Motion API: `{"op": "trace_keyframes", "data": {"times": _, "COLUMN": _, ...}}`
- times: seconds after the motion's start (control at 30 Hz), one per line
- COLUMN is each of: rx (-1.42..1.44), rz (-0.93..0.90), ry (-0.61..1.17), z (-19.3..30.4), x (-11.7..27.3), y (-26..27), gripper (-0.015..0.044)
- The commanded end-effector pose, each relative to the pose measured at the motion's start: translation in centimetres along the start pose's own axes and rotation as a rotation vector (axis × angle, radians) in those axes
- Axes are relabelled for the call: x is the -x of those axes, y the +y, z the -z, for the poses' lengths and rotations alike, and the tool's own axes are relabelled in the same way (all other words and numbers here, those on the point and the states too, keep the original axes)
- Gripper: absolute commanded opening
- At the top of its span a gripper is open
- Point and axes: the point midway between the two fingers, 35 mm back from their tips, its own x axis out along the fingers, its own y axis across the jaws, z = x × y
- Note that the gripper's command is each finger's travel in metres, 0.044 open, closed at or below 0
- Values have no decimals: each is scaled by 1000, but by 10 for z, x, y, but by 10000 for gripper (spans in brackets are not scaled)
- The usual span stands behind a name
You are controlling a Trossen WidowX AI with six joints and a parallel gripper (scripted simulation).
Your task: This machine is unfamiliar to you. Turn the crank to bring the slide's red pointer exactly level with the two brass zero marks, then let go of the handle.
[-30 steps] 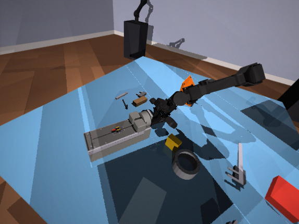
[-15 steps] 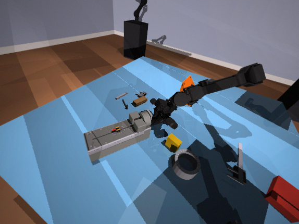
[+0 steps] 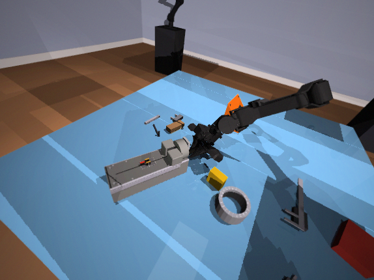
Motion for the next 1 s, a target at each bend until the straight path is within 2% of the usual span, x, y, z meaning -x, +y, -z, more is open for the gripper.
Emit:
{"op": "trace_keyframes", "data": {"times": 0.0, "rx": 12, "rz": -23, "ry": 2, "z": -1, "x": 1, "y": 9, "gripper": 0}}
{"op": "trace_keyframes", "data": {"times": 0.97, "rx": 12, "rz": -23, "ry": 2, "z": -4, "x": 5, "y": 17, "gripper": 0}}
